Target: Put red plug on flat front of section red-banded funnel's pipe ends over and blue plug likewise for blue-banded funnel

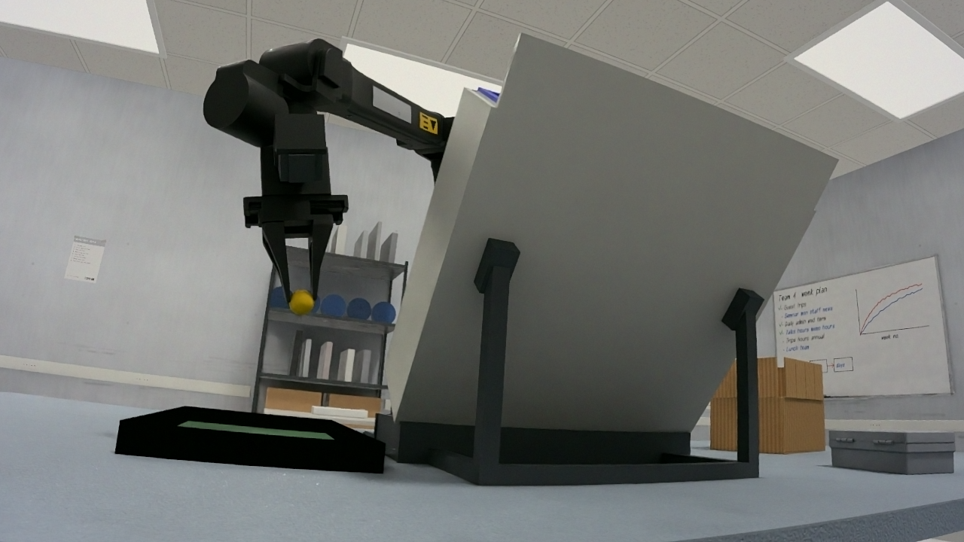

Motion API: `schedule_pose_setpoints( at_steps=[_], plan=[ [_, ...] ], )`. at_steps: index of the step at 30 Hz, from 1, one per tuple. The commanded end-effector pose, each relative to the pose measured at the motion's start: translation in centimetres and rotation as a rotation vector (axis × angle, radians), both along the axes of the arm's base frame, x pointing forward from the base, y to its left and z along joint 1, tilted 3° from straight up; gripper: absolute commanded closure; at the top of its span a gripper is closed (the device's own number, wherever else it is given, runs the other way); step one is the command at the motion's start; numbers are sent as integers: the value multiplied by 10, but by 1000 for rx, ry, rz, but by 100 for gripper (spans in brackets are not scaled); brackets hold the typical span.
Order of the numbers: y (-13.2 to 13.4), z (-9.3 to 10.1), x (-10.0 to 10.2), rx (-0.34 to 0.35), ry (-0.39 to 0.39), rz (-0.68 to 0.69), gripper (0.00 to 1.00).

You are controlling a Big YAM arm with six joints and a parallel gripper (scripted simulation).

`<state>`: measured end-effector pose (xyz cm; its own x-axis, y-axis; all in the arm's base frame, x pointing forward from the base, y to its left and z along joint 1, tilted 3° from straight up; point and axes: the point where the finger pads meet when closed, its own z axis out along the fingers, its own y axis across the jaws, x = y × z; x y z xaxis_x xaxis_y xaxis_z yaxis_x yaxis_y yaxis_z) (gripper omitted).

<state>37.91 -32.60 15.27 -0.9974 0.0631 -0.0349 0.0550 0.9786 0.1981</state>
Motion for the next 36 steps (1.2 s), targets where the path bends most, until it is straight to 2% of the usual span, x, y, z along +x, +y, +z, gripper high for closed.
schedule_pose_setpoints(
  at_steps=[1, 36],
  plan=[
    [-10, 11, 11, -22, -21, 8, 100],
    [-15, 13, 16, -20, -19, 7, 100]
  ],
)
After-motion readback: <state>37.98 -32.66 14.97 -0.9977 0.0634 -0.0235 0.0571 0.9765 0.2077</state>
